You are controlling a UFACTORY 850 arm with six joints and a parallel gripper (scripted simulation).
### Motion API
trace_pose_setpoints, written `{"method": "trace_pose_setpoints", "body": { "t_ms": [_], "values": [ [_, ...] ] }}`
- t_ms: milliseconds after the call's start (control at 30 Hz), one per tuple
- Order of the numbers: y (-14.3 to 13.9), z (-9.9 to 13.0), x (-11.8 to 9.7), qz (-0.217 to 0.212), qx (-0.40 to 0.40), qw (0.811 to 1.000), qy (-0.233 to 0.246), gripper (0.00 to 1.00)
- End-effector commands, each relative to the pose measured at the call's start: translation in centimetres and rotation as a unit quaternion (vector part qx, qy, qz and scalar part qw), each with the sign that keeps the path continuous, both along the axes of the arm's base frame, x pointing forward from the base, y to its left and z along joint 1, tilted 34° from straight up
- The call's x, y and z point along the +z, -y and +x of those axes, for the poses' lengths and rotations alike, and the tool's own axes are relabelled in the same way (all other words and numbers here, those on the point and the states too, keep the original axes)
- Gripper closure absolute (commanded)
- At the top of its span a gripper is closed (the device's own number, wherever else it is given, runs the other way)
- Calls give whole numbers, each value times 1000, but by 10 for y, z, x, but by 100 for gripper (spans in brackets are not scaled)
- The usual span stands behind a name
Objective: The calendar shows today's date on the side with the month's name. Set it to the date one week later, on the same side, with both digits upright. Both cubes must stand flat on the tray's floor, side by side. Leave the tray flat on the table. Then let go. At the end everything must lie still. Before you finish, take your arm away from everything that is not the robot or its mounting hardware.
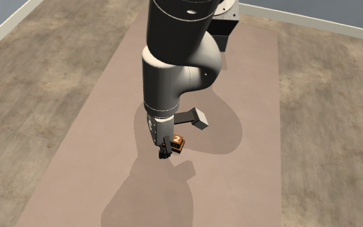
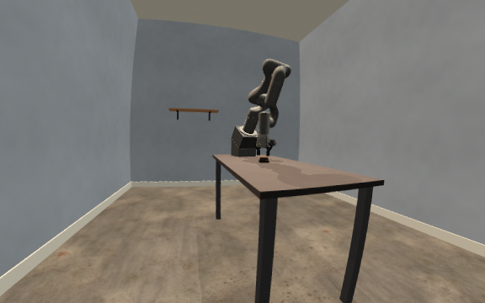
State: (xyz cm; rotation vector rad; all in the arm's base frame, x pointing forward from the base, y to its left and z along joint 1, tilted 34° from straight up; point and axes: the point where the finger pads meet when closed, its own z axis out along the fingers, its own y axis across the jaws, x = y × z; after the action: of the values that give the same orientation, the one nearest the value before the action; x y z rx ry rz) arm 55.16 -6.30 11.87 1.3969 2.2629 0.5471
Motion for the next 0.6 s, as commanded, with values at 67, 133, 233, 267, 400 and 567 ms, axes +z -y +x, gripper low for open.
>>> {"method": "trace_pose_setpoints", "body": {
  "t_ms": [67,133,233,267,400,567],
  "values": [
    [0,0,0,0,0,1000,0,0],
    [-1,0,1,0,0,1000,0,0],
    [-11,2,4,0,0,1000,0,0],
    [-16,2,6,0,0,1000,0,0],
    [-27,4,9,0,0,1000,0,0],
    [-28,4,10,0,0,1000,0,0]
  ]
}}
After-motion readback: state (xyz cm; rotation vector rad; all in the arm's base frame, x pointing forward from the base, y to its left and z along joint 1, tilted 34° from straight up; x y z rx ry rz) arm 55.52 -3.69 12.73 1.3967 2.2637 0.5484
